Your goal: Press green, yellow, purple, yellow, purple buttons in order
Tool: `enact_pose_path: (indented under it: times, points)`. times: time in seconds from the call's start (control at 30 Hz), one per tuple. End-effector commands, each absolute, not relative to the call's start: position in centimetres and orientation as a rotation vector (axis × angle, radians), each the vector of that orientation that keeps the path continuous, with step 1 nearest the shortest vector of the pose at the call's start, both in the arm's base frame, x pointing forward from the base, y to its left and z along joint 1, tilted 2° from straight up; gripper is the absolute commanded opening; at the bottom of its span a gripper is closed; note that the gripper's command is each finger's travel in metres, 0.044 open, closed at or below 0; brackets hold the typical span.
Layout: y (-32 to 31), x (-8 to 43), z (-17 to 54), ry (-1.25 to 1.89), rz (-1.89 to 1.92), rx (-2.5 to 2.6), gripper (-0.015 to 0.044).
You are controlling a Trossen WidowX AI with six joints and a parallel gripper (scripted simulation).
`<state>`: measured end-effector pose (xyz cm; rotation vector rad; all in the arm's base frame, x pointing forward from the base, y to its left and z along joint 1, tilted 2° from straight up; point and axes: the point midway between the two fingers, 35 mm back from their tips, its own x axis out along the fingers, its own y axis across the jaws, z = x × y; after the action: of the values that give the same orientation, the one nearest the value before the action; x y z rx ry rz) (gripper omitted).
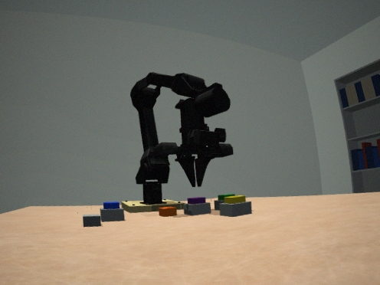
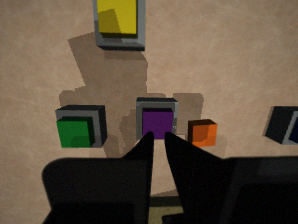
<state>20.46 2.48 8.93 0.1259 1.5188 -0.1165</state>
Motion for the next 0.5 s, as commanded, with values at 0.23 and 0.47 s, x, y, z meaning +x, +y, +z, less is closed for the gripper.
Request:
enact_pose_path:
  times: [0.23,0.47]
  points:
    - [11.8,25.6,14.2,1.512,-0.106,0.133,0.0309]
    - [16.1,26.3,15.6,1.511,-0.103,0.136,0.0400]
